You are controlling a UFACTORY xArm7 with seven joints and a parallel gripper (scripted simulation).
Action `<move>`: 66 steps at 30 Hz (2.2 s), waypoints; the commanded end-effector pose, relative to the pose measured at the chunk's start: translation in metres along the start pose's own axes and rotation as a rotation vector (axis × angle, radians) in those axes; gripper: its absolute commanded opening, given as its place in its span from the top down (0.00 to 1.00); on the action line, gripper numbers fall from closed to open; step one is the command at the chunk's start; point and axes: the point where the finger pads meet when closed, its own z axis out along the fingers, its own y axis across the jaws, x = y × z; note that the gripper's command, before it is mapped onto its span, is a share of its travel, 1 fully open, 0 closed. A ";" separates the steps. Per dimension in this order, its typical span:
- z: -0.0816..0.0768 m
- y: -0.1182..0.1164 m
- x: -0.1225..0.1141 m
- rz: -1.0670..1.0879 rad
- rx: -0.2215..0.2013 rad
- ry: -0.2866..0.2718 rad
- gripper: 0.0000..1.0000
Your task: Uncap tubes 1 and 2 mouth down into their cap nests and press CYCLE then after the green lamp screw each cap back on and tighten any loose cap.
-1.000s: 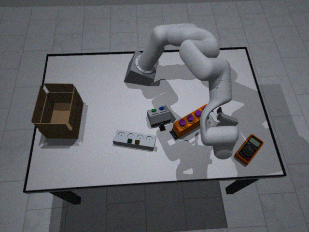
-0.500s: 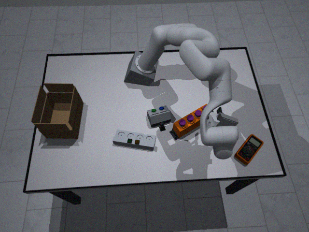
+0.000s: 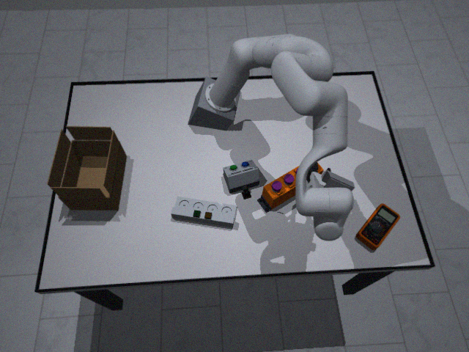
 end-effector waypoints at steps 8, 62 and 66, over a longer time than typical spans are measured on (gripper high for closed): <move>-0.015 -0.018 -0.028 0.087 -0.205 -0.186 0.54; -0.029 -0.180 -0.116 0.427 -0.618 -0.855 0.54; -0.028 -0.191 -0.118 0.451 -0.636 -0.908 0.54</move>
